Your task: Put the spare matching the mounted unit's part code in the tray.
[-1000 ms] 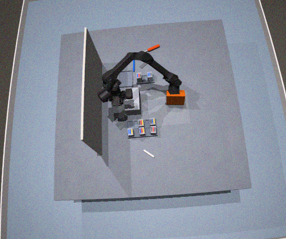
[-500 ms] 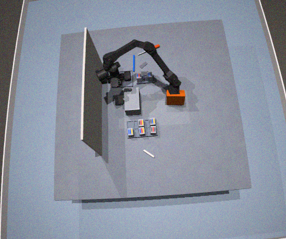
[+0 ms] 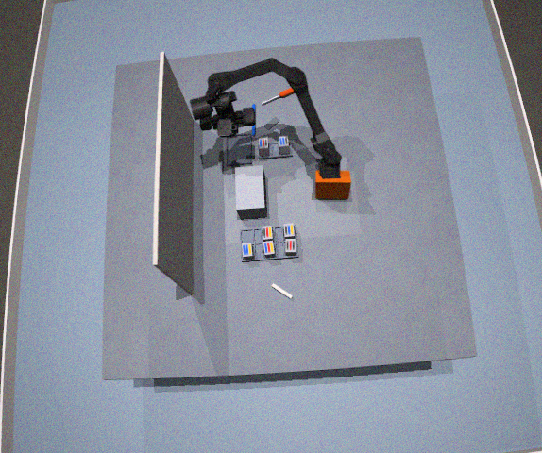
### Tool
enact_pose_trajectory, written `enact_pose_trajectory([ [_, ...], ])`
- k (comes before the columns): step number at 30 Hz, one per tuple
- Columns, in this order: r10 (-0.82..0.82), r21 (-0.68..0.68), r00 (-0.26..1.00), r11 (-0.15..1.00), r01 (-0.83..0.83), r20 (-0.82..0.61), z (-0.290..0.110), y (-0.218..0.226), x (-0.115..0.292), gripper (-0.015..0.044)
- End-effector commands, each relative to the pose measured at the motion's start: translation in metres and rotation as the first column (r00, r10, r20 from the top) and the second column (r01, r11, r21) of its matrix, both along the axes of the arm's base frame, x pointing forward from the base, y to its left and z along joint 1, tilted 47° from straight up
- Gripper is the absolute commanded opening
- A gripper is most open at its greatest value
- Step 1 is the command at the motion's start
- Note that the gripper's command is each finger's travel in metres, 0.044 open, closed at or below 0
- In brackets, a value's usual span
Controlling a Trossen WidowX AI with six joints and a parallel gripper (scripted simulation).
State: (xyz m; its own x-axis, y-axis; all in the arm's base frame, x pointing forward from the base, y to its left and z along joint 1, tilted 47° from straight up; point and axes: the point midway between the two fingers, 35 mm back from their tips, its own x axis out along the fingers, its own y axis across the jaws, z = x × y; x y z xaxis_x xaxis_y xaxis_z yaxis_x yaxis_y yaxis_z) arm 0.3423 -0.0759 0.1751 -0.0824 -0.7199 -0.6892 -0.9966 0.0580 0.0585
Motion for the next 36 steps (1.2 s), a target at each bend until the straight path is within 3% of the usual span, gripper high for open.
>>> enact_pose_trajectory([
  [1, 0.009, -0.008, 1.000, 1.000, -0.009, -0.010, 0.005, -0.005, -0.004, 0.0000],
  [36, 0.009, -0.001, 1.000, 1.000, -0.009, -0.009, -0.015, -0.024, 0.000, 0.0000],
])
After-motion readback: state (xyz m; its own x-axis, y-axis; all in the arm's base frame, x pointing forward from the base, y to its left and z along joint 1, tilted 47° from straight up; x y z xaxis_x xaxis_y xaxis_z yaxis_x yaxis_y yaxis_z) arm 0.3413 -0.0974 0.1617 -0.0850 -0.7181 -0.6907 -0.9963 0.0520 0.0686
